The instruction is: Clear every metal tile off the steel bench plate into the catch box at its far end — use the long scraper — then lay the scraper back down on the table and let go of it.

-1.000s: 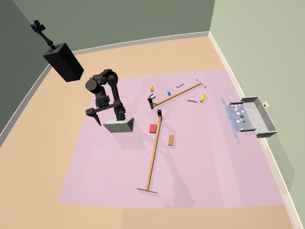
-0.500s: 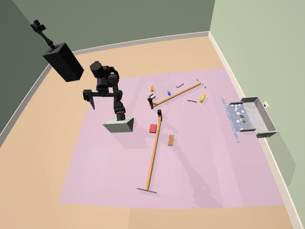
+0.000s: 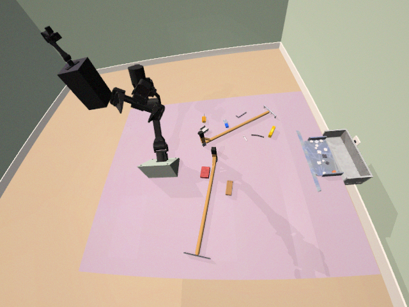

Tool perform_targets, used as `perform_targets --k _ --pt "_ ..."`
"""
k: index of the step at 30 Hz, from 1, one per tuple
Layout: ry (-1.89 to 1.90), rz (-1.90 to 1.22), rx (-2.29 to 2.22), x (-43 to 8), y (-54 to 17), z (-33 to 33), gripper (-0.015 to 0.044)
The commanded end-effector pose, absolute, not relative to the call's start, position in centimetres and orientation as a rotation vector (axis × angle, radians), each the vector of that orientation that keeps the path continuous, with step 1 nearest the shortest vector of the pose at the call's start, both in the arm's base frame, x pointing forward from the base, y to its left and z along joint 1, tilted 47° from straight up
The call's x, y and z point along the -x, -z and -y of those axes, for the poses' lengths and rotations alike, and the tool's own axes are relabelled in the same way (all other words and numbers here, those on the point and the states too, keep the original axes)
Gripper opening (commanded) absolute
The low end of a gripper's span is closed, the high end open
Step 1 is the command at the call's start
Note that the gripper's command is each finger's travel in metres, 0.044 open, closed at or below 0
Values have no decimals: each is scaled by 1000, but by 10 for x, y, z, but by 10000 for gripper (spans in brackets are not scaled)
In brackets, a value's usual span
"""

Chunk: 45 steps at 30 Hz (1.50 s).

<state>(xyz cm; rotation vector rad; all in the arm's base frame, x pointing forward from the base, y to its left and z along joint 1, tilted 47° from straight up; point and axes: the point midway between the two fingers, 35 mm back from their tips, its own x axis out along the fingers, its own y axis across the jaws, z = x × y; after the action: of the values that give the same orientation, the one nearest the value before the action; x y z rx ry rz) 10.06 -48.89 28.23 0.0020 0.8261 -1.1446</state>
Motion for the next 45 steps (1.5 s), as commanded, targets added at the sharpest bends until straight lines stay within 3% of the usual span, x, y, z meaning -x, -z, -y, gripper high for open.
perform_targets --k 1,22,45 --pt "1183 -800 122 -104 -316 488 440" --pt "1380 -671 593 -109 -460 462 440" --pt "1668 -485 950 -88 -603 378 440"
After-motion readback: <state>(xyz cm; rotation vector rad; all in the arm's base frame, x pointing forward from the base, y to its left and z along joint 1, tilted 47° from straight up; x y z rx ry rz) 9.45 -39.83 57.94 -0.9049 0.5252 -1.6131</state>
